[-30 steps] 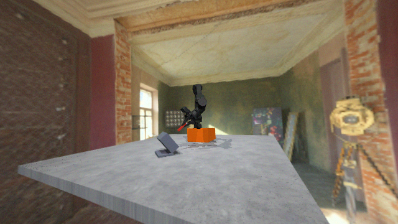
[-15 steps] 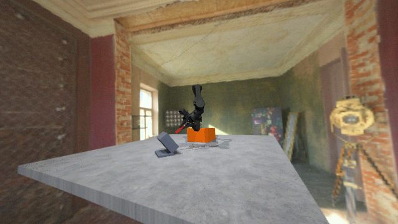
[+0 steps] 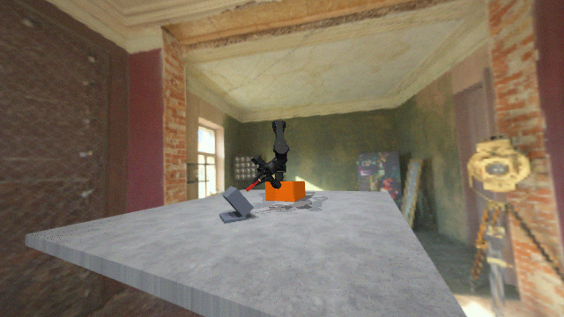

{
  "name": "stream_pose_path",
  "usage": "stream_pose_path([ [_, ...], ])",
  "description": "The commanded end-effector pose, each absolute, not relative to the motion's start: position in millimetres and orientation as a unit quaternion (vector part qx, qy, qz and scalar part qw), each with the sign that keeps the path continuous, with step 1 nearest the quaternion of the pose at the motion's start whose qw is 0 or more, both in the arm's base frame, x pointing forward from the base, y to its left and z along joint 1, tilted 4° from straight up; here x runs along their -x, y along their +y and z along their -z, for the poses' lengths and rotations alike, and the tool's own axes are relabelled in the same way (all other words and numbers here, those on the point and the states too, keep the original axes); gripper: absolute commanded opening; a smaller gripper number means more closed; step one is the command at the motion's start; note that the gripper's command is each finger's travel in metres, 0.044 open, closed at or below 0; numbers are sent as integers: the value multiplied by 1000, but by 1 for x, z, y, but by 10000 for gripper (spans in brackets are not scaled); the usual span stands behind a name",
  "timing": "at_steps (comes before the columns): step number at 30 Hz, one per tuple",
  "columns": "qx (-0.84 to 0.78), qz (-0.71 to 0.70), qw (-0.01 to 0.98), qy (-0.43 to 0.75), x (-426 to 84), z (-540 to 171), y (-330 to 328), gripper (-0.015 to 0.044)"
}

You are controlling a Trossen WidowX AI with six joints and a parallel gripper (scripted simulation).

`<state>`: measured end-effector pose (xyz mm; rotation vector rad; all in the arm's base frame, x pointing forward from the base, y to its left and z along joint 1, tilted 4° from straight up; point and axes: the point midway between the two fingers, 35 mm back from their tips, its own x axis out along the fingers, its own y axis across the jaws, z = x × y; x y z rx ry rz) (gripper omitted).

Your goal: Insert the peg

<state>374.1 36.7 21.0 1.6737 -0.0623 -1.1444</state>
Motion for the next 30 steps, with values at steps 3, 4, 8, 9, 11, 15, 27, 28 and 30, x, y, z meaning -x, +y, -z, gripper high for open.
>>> stream_pose_path([
  [3,-698,481,530,-24,-375,-17,35,0],
  [4,-698,481,530,-24,-375,-16,34,0],
  [8,-698,480,530,-24,-378,-14,32,0],
  [9,-698,480,530,-24,-379,-13,31,0],
  [11,-698,480,531,-24,-381,-11,29,0],
  [15,-698,480,531,-24,-383,-8,26,0],
  [27,-700,478,530,-28,-386,-7,24,0],
  [28,-700,478,530,-28,-386,-7,24,0],
  [30,-700,478,530,-28,-386,-7,24,0],
])
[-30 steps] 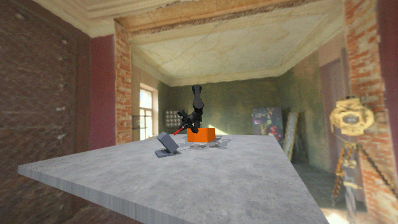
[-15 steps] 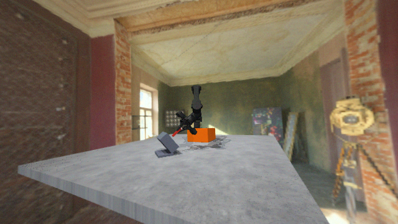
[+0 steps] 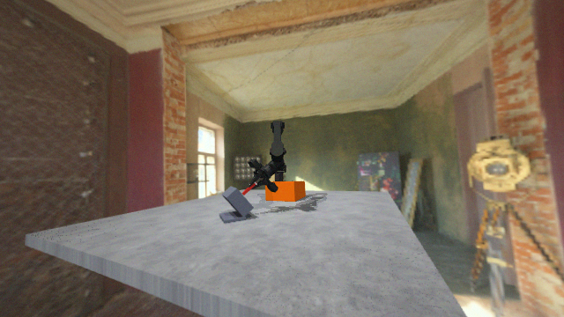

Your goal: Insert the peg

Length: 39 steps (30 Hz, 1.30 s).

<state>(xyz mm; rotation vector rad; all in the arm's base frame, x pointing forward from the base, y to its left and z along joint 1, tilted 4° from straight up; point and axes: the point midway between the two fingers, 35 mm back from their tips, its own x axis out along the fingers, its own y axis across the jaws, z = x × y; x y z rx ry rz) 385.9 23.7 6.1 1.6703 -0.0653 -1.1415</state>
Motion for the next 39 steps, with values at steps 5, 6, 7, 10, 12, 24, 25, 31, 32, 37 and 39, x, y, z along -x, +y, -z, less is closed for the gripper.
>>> stream_pose_path([
  [5,-700,478,530,-28,-386,-7,24,0],
  [6,-700,478,530,-28,-386,-7,24,0],
  [7,-700,478,530,-28,-386,-7,24,0],
  [10,-700,478,530,-28,-385,-6,24,0],
  [12,-700,478,530,-28,-385,-6,24,0],
  [24,-700,478,530,-28,-385,-2,23,0],
  [25,-700,478,530,-28,-386,-2,23,0],
  [31,-700,478,530,-28,-387,0,21,0],
  [32,-700,478,530,-28,-387,1,21,0],
  [37,-700,478,530,-28,-388,2,20,0],
  [39,-700,478,530,-28,-388,3,20,0],
])
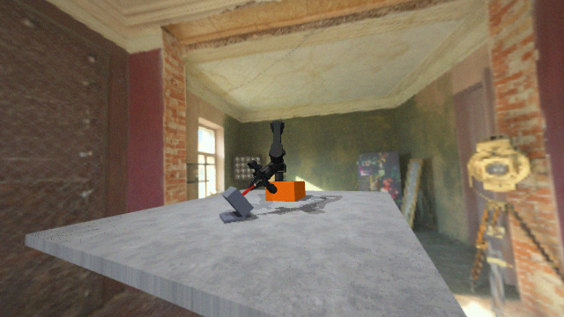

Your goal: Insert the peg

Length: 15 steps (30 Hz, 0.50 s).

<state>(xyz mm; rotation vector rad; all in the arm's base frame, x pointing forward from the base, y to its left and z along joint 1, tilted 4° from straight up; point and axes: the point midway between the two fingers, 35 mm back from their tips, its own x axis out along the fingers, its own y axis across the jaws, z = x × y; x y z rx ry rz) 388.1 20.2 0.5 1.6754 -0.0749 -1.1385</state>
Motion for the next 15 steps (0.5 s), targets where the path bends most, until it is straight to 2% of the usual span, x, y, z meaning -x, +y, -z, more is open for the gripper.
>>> stream_pose_path([
  [1,-700,478,530,-28,-389,3,20,0],
  [15,-700,478,530,-28,-393,7,16,0],
])
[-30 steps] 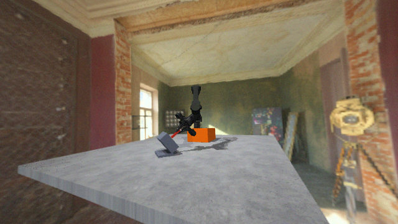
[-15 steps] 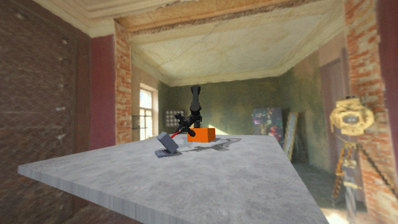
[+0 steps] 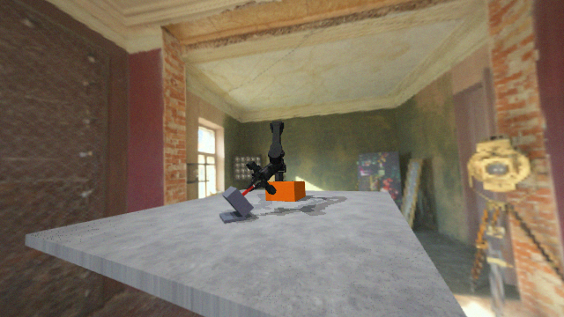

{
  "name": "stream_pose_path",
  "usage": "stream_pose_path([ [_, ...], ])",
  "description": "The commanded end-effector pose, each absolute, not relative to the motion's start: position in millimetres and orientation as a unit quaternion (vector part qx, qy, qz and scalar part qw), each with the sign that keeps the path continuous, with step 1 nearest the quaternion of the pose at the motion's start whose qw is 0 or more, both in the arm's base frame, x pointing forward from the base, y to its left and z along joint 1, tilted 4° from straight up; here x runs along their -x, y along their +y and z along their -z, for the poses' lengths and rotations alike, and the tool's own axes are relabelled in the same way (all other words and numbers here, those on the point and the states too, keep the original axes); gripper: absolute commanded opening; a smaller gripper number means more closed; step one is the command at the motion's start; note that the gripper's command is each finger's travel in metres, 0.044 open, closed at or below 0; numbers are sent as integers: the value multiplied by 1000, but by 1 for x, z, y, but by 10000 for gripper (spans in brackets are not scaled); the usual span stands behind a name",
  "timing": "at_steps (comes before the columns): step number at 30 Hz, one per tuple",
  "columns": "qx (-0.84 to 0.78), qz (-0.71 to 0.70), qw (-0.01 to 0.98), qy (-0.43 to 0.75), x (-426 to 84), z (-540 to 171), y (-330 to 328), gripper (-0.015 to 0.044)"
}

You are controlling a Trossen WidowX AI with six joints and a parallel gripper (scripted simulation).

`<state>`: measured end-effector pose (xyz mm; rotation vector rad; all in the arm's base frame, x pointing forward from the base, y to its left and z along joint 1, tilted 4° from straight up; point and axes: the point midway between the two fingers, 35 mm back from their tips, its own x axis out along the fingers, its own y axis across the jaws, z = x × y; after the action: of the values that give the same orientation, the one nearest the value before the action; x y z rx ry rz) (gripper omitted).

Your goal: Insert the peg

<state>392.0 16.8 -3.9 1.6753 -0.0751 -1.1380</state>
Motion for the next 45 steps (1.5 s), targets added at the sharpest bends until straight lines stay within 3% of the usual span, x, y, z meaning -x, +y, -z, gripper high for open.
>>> stream_pose_path([
  [1,-700,478,530,-28,-393,7,16,0],
  [45,-701,477,529,-32,-403,17,5,0],
])
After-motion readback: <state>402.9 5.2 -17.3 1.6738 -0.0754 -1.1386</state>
